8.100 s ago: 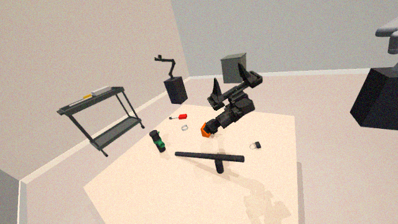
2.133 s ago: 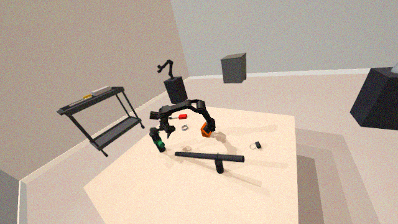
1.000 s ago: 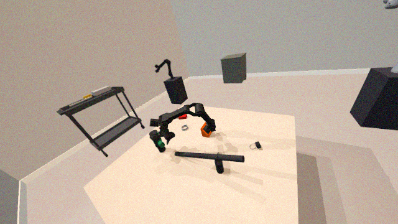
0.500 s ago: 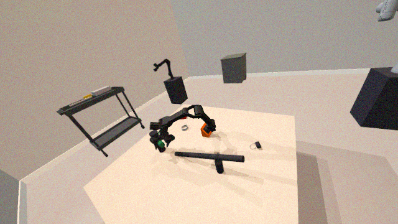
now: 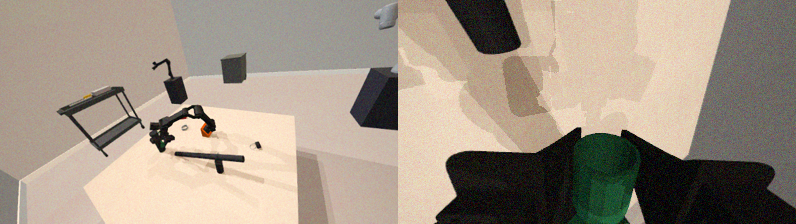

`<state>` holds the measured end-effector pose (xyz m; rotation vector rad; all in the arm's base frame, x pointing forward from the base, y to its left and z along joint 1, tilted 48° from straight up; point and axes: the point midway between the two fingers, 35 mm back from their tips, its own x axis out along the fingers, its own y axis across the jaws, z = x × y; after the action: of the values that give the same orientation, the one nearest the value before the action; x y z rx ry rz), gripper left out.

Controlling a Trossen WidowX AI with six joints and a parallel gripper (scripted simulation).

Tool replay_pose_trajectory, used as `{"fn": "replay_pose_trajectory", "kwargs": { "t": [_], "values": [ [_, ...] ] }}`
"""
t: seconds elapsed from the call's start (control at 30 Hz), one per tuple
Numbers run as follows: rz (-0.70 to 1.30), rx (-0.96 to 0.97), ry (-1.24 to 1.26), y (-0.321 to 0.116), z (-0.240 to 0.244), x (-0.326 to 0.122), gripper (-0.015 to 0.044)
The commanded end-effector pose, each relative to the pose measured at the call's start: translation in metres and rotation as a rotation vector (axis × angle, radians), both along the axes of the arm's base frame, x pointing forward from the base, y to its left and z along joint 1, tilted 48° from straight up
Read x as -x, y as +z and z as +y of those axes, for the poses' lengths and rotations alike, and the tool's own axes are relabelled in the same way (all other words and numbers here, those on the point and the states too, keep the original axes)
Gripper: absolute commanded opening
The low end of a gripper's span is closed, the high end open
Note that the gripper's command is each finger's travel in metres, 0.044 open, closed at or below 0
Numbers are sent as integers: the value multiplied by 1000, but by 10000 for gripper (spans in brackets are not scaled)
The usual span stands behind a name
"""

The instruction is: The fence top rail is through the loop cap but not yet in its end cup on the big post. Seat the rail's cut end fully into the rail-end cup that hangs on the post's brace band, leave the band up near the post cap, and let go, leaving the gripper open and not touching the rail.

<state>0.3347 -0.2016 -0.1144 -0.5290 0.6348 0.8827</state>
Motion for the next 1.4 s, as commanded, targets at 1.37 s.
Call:
{"fn": "replay_pose_trajectory", "kwargs": {
  "t": [1.37],
  "values": [
    [-203,-2,191,2,3,26,0]
  ]
}}
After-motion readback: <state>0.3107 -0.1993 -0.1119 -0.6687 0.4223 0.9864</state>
